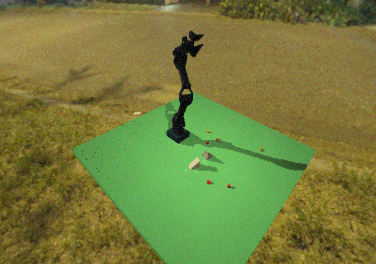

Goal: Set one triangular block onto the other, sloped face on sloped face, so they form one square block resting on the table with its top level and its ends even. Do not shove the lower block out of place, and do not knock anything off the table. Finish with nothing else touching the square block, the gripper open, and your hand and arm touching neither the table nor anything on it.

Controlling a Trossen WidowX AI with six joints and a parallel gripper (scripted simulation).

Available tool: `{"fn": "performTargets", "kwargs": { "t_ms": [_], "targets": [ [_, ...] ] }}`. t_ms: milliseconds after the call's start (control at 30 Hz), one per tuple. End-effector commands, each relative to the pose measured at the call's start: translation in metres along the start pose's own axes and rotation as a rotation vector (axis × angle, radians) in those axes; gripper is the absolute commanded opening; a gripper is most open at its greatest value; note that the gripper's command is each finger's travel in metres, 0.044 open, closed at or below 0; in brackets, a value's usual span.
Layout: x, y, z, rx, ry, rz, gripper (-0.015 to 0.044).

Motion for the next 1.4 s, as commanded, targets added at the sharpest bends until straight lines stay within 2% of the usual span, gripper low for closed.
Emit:
{"fn": "performTargets", "kwargs": {
  "t_ms": [0,33,333,600,1000,1367],
  "targets": [
    [0.001,0.0,0.0,0.002,0.002,-0.001,0.0426],
    [0.003,-0.002,-0.002,0.007,0.009,-0.003,0.044],
    [0.053,-0.006,-0.043,0.097,0.092,-0.041,0.044],
    [0.1,0.029,-0.094,0.217,0.116,-0.102,0.044],
    [0.148,0.142,-0.159,0.502,0.161,-0.296,0.044],
    [0.158,0.278,-0.172,0.821,0.306,-0.541,0.044]
  ]
}}
Point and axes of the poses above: the point midway between the two fingers, 35 mm back from their tips, its own z axis back along the fingers, its own x axis across the jaws, y = z × x, the point moved 4 cm from there along z, back along the fingers, and after that the axes turned 7 degrees about -z, right-handed, at the moved point
